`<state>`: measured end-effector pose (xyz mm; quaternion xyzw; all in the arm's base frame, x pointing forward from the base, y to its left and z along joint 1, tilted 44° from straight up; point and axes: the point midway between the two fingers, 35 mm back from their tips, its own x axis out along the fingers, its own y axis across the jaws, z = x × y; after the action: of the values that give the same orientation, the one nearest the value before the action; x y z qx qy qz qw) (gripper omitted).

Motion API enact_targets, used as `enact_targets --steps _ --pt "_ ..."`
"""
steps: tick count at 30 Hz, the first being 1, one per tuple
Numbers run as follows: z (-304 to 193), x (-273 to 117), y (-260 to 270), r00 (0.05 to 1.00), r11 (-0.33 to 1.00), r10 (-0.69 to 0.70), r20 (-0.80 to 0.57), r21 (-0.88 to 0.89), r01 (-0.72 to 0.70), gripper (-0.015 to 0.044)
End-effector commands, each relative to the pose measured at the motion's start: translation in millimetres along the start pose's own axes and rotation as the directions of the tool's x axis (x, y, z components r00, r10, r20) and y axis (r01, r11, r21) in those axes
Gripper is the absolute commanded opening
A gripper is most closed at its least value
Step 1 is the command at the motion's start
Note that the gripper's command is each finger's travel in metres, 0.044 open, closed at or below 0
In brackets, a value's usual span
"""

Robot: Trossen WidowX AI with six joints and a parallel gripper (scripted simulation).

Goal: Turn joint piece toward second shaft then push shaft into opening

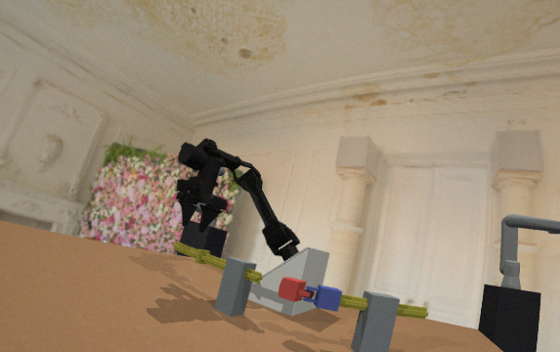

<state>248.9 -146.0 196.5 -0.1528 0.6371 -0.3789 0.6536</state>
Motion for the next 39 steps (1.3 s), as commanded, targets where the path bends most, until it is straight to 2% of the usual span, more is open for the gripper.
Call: enact_targets --steps 1,9,17,29,39 --pt "-0.2 6.3 -0.3 1.000 0.993 -0.002 -0.004 0.118 0.002 0.0440" --pt "0.8 18.7 -0.3 1.000 0.924 -0.002 -0.006 0.382 0.004 0.0440" --pt "1.3 31.2 -0.7 1.000 0.787 -0.003 -0.008 0.617 0.008 0.0440" --pt "0.9 49.8 -1.8 1.000 0.475 -0.006 -0.011 0.880 0.013 0.0440" --pt "-0.3 64.1 -3.0 1.000 0.176 -0.010 -0.014 0.984 0.015 0.0440"
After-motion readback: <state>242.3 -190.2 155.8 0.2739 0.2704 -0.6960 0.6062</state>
